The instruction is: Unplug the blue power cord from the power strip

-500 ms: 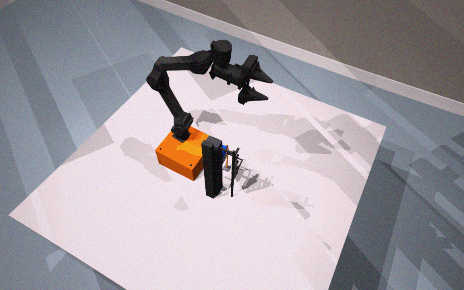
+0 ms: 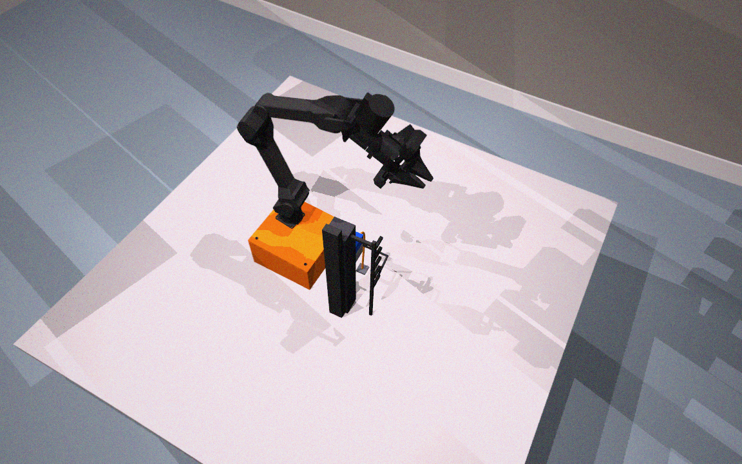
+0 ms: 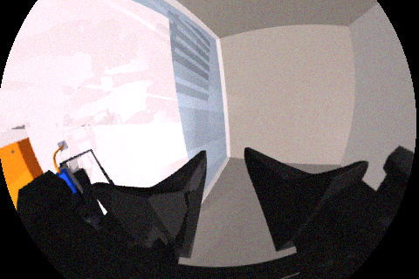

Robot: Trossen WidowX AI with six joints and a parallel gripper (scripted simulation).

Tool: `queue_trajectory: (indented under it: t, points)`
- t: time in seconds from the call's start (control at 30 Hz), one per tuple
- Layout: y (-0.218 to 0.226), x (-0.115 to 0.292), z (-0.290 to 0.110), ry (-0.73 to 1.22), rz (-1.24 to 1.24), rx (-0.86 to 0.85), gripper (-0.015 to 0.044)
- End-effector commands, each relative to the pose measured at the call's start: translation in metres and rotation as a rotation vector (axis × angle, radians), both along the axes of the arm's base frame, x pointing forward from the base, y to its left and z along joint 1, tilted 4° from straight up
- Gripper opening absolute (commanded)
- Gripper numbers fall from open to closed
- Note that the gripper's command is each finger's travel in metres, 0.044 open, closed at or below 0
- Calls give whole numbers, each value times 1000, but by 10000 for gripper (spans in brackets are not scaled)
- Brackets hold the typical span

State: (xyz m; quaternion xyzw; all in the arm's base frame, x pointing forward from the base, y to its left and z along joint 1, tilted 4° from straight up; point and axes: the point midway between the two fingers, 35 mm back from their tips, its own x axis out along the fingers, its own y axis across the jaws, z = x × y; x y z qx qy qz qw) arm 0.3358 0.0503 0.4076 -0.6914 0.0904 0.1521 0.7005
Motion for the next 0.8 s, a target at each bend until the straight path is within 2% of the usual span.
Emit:
queue_trajectory:
  t: [0.0, 0.2, 0.43, 0.53, 0.77]
  points:
    - [-1, 0, -57, 200, 5, -36, 160]
    - [-6, -25, -149, 566, 22, -97, 160]
    - [-16, -88, -234, 1029, 44, -151, 160]
    - [-18, -104, -246, 1123, 48, -159, 160]
    - [-20, -102, -246, 1123, 48, -159, 160]
